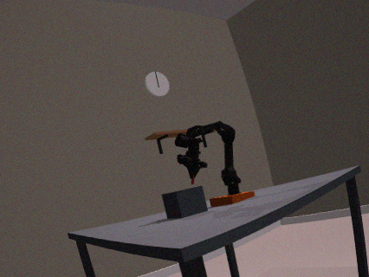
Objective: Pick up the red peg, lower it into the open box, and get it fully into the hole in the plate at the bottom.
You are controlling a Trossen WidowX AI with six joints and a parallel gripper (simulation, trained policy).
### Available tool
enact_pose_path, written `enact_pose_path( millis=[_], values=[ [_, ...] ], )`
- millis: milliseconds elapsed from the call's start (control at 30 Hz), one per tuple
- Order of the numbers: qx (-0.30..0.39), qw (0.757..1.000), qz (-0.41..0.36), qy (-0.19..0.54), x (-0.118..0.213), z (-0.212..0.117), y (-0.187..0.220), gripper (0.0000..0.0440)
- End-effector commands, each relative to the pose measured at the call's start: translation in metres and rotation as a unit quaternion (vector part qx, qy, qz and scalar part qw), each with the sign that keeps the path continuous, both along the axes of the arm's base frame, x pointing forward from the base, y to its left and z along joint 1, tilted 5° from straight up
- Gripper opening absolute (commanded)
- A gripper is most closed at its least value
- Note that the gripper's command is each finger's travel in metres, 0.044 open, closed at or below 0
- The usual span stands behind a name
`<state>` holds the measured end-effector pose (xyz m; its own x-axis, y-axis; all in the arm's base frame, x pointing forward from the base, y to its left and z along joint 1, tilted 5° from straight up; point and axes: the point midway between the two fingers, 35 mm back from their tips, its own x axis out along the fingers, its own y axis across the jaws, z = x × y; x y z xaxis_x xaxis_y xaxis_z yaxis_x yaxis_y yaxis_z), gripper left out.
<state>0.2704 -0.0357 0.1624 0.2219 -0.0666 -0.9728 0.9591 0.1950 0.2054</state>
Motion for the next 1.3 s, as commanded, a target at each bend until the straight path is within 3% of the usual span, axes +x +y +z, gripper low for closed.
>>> enact_pose_path(
  millis=[0, 533, 1267],
  values=[
    [0.001, 1.0, 0.0, 0.003, 0.004, -0.002, -0.01, 0.0],
    [0.007, 0.999, -0.005, 0.033, 0.013, -0.036, -0.043, 0.0],
    [0.025, 0.999, 0.02, 0.043, 0.03, -0.09, -0.058, 0.0]
  ],
)
